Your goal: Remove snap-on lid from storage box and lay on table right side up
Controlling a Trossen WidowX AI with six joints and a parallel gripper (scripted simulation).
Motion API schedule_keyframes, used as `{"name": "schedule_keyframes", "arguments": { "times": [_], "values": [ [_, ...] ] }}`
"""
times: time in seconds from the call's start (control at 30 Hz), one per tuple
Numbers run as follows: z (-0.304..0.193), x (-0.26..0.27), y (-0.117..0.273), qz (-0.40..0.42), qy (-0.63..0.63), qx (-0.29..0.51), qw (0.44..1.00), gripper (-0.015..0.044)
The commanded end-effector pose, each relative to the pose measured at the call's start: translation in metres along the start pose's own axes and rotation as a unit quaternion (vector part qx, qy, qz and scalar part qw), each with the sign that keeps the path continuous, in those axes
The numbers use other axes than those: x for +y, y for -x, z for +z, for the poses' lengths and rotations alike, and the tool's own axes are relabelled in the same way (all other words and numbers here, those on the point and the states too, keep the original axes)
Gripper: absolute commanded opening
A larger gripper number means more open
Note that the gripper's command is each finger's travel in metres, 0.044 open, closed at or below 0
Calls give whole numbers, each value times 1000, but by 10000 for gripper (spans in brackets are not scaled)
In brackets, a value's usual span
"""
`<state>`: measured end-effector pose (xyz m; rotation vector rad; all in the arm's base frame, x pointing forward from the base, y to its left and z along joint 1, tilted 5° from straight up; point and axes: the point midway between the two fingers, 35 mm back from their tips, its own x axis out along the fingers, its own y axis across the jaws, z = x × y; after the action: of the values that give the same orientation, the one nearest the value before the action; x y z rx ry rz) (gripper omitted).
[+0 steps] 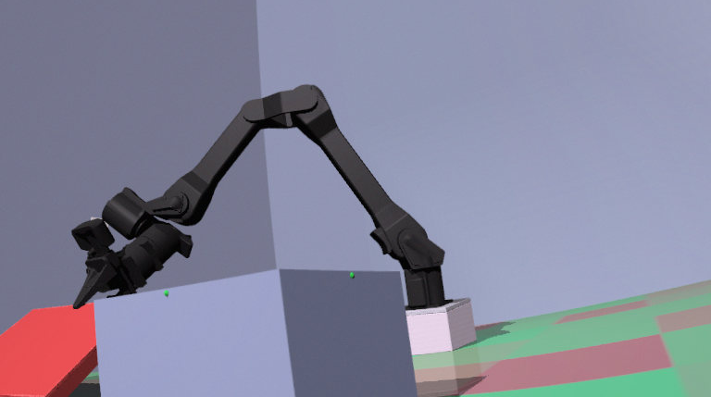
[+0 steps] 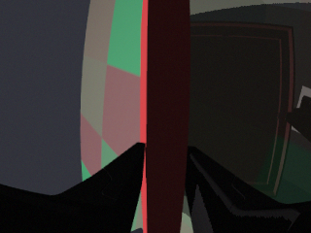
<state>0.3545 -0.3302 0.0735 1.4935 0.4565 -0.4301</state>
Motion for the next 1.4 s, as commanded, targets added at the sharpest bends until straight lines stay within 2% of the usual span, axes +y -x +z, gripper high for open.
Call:
{"name": "schedule_keyframes", "arguments": {
  "times": [0.0, 1.2, 1.37],
  "values": [
    [-7, -19, -13, -19, -20, 9, 1000, 0],
    [-8, -37, -27, -19, -20, 9, 1000, 0],
    [1, -26, -18, -19, -20, 9, 1000, 131]
  ]
}}
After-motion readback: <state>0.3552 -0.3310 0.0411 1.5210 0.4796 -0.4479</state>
